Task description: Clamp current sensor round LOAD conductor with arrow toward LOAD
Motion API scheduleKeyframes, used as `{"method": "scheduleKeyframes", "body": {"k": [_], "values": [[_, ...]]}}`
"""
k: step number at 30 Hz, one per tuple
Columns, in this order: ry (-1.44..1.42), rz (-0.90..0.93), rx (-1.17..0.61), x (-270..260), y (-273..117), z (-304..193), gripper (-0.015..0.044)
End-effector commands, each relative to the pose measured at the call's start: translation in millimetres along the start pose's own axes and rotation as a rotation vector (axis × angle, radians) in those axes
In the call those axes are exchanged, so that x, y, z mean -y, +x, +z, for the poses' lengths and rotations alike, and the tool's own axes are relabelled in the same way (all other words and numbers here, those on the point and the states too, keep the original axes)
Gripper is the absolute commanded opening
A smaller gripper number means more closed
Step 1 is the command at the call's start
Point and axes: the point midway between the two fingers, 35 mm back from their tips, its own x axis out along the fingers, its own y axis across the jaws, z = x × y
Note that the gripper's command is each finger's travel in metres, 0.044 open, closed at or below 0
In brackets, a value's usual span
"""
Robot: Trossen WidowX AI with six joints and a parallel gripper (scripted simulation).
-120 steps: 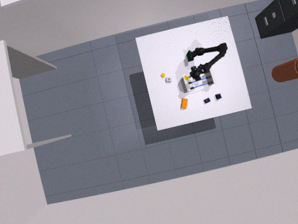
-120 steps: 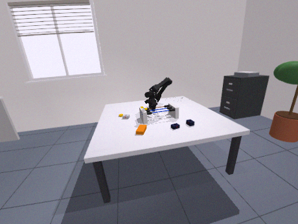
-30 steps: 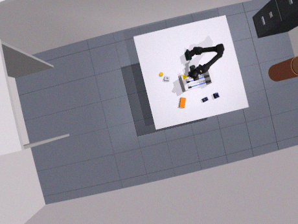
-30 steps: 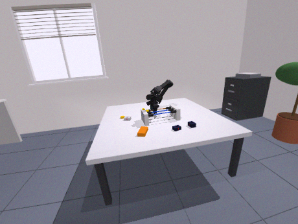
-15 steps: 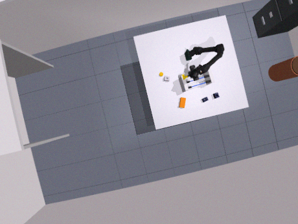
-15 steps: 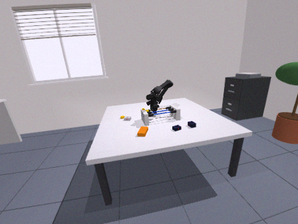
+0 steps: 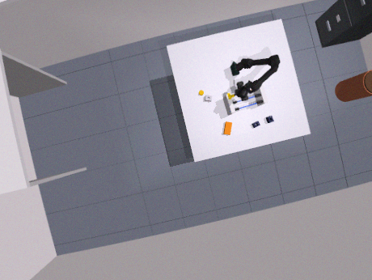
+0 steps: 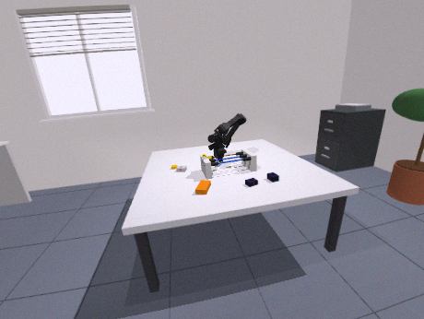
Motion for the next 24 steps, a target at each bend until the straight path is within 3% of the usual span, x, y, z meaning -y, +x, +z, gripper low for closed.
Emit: {"method": "scheduleKeyframes", "body": {"k": [1,21,24], "values": [[0.0,0.0,0.0,0.0,0.0,0.0,0.0253],[0.0,0.0,0.0,0.0,0.0,0.0,0.0253],[0.0,0.0,0.0,0.0,0.0,0.0,0.0332]]}}
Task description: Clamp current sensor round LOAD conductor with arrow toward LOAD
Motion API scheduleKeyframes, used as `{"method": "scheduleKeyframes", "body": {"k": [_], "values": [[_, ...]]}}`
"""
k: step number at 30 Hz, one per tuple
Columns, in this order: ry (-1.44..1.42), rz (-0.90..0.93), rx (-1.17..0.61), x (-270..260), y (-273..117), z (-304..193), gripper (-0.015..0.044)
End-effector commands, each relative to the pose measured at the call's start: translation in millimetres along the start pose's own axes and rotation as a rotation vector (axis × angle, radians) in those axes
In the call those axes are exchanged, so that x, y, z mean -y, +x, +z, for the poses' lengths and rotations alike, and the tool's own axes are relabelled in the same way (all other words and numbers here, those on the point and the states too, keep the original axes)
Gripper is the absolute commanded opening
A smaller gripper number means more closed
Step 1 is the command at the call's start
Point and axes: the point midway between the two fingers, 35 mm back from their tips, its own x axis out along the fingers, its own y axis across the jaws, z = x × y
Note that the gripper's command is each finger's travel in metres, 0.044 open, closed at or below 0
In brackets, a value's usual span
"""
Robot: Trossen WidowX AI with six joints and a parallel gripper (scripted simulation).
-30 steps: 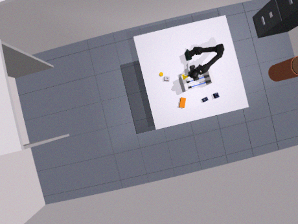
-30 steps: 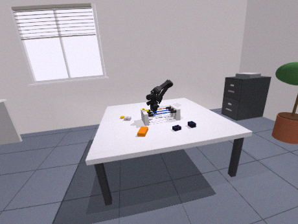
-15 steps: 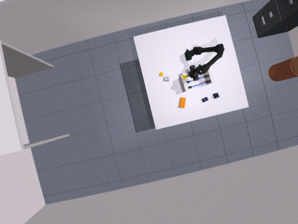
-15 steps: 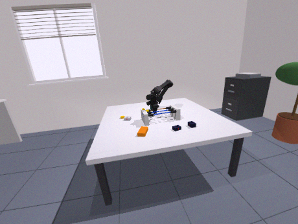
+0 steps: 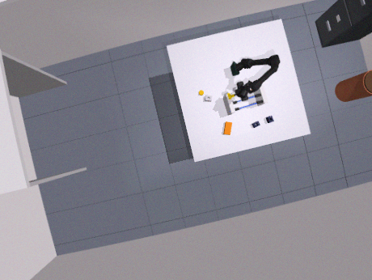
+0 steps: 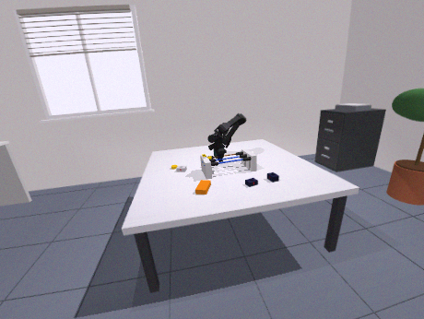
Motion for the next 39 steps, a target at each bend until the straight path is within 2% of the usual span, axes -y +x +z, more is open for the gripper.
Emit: {"method": "scheduleKeyframes", "body": {"k": [1,4,5,13,20,39], "values": [[0.0,0.0,0.0,0.0,0.0,0.0,0.0358],[0.0,0.0,0.0,0.0,0.0,0.0,0.0437],[0.0,0.0,0.0,0.0,0.0,0.0,0.044],[0.0,0.006,0.0,0.3,-2.9,0.2,0.044],[-0.005,0.228,0.005,24.9,-96.0,-0.2,0.044],[-0.005,0.234,0.006,26.0,-98.5,-0.4,0.044]]}}
